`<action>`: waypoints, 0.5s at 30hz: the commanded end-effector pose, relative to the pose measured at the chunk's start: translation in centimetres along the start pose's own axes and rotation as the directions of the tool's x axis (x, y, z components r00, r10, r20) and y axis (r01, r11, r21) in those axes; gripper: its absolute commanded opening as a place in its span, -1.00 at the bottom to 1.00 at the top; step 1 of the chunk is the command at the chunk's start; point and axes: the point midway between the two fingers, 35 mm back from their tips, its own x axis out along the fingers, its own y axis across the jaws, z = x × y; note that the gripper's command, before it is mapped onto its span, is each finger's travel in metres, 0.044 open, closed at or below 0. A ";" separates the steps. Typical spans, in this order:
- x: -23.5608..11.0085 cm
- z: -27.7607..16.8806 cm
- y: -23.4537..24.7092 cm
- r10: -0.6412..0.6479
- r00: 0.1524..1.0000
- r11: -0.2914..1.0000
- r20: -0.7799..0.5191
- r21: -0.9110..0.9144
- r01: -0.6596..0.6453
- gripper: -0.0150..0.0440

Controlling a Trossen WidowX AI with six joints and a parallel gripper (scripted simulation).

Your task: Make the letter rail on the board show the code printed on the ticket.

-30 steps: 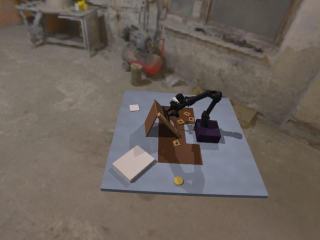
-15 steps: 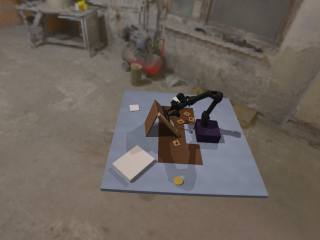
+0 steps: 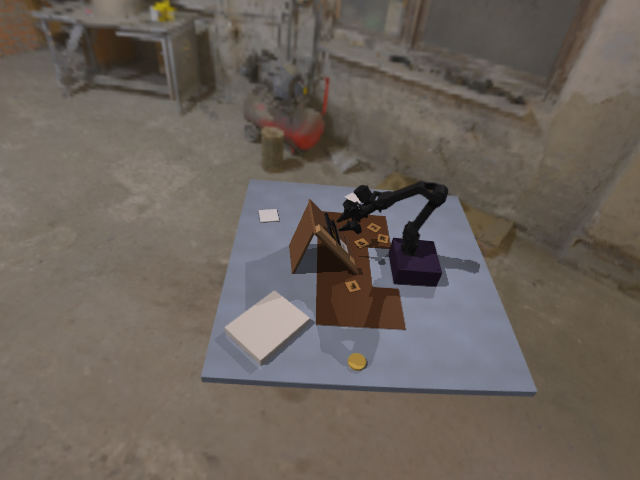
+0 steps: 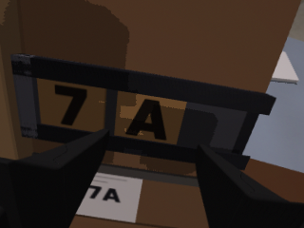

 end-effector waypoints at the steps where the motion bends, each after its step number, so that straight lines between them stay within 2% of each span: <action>1: -0.3 0.1 0.1 0.003 1.000 1.000 0.006 -0.007 -0.003 0.51; 15: -0.9 0.2 0.2 0.003 1.000 1.000 0.005 -0.007 -0.003 0.51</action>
